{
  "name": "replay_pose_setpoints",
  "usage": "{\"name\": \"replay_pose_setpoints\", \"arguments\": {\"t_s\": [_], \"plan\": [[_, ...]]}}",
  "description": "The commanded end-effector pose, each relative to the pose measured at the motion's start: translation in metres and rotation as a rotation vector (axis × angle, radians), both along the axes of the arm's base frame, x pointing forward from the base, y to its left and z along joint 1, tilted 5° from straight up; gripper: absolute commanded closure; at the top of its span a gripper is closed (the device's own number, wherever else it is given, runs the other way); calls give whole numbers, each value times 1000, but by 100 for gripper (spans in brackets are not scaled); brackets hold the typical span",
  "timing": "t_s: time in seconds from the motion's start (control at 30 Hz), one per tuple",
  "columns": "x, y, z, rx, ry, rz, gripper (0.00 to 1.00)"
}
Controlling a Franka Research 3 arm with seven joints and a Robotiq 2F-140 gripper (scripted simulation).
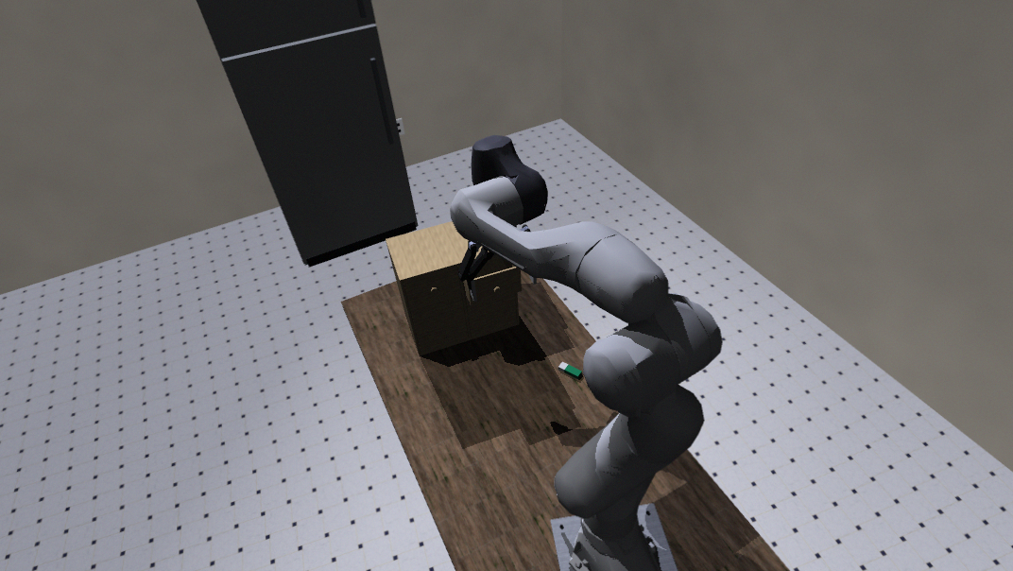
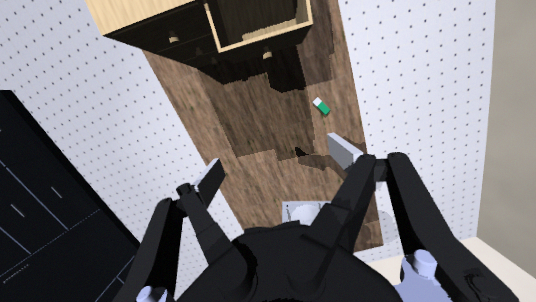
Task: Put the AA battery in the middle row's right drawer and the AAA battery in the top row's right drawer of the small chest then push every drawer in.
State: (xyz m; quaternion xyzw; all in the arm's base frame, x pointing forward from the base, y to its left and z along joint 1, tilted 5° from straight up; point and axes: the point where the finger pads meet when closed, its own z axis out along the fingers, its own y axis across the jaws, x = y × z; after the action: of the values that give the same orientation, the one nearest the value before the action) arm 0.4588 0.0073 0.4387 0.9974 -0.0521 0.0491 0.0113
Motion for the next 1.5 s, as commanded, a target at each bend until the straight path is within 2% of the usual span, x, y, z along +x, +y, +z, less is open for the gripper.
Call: {"name": "replay_pose_setpoints", "arguments": {"t_s": [0.0, 0.83, 0.97, 1.07, 1.2, 1.23, 1.27, 1.3, 1.37, 1.4, 1.47], "plan": [[-5, 1, -2, 2, 20, 13, 0], [-5, 0, -1, 1, 16, -2, 0], [-9, -1, 0, 14, 13, -104, 0], [-15, -3, 1, 36, 8, -278, 0], [-15, -3, 1, 36, 8, -278, 0], [-18, -3, 1, 45, 6, -356, 0], [-18, -3, 1, 45, 6, -356, 0], [-21, -4, 1, 56, 4, -442, 0], [-21, -4, 1, 56, 4, -442, 0], [-25, -4, 1, 67, 2, -537, 0], [-25, -4, 1, 67, 2, -537, 0]]}}
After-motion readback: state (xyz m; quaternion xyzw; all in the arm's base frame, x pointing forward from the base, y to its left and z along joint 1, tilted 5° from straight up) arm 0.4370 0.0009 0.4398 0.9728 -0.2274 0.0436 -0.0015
